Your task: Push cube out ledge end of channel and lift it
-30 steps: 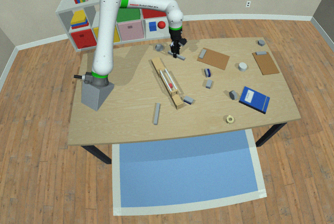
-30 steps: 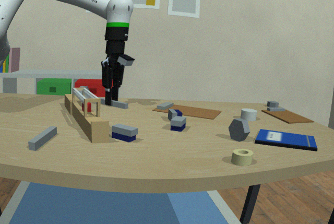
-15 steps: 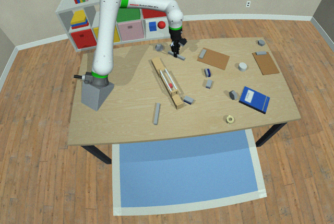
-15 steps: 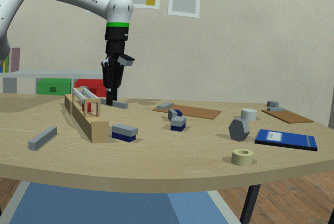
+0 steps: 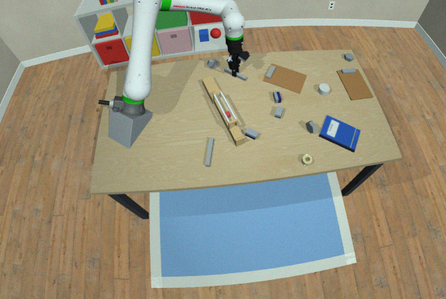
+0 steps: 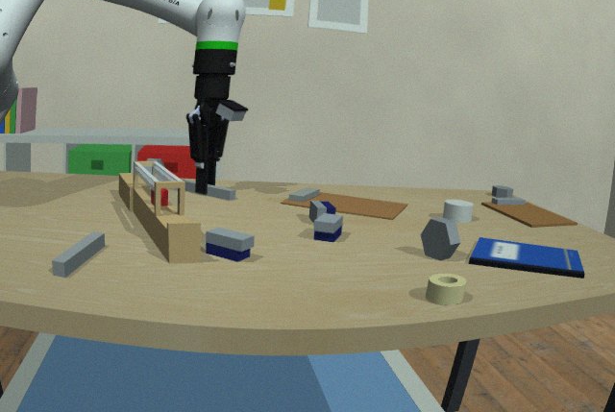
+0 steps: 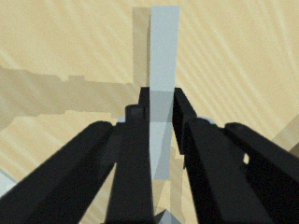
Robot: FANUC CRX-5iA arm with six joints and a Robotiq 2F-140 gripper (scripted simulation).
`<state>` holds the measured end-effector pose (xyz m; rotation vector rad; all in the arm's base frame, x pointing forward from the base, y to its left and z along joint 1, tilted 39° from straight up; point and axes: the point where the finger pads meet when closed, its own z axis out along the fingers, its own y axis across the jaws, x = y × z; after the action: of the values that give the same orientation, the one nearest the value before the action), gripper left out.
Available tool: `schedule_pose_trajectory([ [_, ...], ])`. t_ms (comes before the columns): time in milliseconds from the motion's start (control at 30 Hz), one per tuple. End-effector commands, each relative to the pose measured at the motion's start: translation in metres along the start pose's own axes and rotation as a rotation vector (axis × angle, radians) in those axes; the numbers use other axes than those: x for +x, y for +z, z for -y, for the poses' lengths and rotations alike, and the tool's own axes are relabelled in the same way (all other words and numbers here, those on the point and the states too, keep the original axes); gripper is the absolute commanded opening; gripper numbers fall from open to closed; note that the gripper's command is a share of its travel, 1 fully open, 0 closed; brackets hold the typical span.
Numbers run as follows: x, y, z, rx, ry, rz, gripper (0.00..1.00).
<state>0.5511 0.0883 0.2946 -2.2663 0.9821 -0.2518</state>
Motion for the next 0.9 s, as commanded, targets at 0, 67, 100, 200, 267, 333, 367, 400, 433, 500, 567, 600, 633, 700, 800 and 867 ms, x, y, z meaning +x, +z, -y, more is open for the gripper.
schedule_pose_trajectory([
  [0, 0.000, -0.001, 0.000, 0.001, 0.000, -0.001, 0.10],
  [67, 0.000, -0.001, 0.000, 0.001, 0.000, -0.001, 0.10],
  [100, 0.000, -0.001, 0.000, 0.001, 0.000, -0.001, 0.10],
  [200, 0.000, -0.001, 0.000, 0.001, 0.000, -0.001, 0.10],
  [267, 0.000, -0.001, 0.000, 0.001, 0.000, -0.001, 0.10],
  [333, 0.000, -0.001, 0.000, 0.001, 0.000, -0.001, 0.10],
  [367, 0.000, -0.001, 0.000, 0.001, 0.000, -0.001, 0.10],
  [400, 0.000, -0.001, 0.000, 0.001, 0.000, -0.001, 0.10],
  [433, 0.000, -0.002, 0.000, 0.001, 0.000, -0.001, 0.10],
  [500, 0.000, -0.010, 0.000, 0.001, 0.000, -0.001, 0.10],
  [567, 0.000, -0.026, 0.000, 0.001, 0.000, -0.001, 0.10],
  [600, 0.000, -0.026, 0.000, 0.001, 0.000, -0.001, 0.10],
  [633, 0.000, -0.026, 0.000, 0.001, 0.000, -0.001, 0.10],
  [700, 0.000, -0.047, 0.000, 0.001, 0.000, -0.001, 0.10],
  [800, 0.000, -0.082, 0.000, 0.001, 0.000, -0.001, 0.10],
  [867, 0.000, -0.100, 0.000, 0.001, 0.000, -0.001, 0.10],
])
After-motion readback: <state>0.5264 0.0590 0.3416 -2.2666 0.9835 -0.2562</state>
